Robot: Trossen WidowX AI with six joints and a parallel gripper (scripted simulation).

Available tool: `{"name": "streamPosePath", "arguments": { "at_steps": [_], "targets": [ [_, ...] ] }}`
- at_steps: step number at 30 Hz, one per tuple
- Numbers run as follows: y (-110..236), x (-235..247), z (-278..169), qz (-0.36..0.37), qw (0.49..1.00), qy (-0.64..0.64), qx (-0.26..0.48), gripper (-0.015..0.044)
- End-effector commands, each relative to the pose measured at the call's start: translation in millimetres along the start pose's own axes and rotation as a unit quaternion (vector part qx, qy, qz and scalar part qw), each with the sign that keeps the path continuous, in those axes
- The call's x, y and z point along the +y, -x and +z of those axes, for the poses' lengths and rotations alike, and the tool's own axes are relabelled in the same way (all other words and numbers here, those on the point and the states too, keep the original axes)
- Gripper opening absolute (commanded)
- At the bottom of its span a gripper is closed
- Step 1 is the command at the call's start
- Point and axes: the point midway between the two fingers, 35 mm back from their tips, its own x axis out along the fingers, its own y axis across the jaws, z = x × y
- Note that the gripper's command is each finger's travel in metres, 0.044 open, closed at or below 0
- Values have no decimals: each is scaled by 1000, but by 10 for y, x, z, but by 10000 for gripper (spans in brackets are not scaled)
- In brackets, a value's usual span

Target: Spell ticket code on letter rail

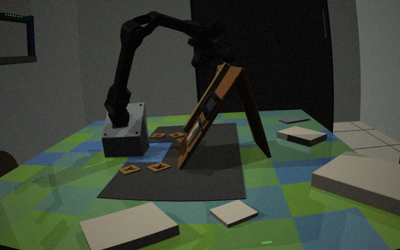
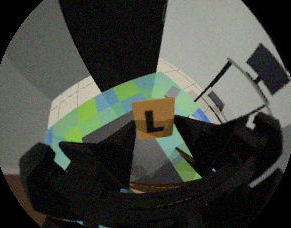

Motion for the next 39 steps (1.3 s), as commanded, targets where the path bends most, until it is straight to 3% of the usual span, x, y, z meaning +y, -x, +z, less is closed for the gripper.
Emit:
{"name": "streamPosePath", "arguments": {
  "at_steps": [1,14,39],
  "targets": [
    [134,-76,13,-3,1000,7,-27,0],
    [441,-215,285,-22,993,52,-104,0],
    [1410,-1220,-510,-144,975,-67,-154,0]
  ]
}}
